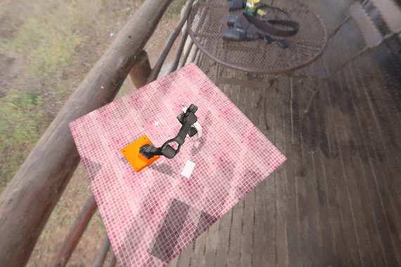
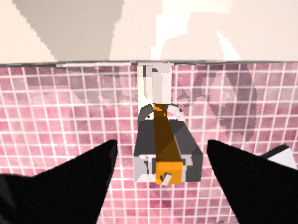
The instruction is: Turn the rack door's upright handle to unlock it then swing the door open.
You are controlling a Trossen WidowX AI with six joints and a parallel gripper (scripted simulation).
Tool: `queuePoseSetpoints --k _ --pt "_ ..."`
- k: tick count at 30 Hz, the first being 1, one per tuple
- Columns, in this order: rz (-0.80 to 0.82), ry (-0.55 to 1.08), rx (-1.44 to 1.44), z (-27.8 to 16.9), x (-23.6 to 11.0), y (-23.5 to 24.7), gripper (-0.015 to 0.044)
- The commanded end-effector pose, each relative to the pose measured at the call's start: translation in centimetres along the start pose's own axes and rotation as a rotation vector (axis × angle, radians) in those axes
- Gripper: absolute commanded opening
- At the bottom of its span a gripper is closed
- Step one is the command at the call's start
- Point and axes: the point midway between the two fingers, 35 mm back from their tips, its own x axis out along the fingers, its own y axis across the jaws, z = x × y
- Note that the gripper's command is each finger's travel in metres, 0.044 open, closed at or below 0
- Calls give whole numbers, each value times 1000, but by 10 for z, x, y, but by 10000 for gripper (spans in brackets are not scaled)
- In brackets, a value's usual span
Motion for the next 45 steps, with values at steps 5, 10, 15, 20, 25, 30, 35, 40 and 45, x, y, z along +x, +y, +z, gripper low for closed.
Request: queuePoseSetpoints --k 5,10,15,20,25,30,35,40,45 --pt "-6 2 -5 -2 13 -1 298" --pt "-8 2 -5 -3 21 -2 298" --pt "-8 2 -5 -3 25 -2 272" --pt "-8 2 -5 -3 25 -2 140" --pt "-8 2 -5 -3 25 -2 107" --pt "-8 2 -5 -3 25 -2 74" --pt "-8 2 -5 -3 25 -2 40" --pt "-8 2 -5 -3 25 -2 26" --pt "-8 1 167 -3 25 -2 26"
